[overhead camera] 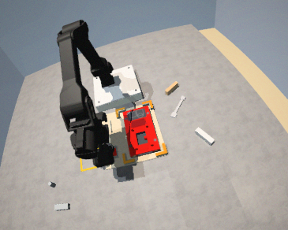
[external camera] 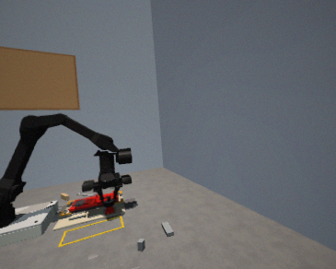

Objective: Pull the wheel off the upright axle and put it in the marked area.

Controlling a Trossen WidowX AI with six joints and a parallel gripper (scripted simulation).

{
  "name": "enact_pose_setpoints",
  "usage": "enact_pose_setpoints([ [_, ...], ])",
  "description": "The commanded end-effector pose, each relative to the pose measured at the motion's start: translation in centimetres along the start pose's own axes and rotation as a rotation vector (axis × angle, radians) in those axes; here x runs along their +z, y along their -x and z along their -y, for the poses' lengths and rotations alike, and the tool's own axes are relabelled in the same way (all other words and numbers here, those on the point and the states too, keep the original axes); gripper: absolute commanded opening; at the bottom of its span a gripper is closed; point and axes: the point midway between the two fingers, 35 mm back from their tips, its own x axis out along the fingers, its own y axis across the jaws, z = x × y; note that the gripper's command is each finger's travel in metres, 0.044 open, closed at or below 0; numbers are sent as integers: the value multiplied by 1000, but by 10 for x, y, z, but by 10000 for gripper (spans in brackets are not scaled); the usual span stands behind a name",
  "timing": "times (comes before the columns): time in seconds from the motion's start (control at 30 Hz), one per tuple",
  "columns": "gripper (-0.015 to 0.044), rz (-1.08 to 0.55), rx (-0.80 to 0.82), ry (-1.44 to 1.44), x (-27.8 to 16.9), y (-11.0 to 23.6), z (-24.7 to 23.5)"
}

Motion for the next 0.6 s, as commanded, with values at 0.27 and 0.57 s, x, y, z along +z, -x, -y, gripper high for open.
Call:
enact_pose_setpoints([
  [0.27,0,2,8,2,0,12,0],
  [0.57,0,2,9,2,0,15,0],
])
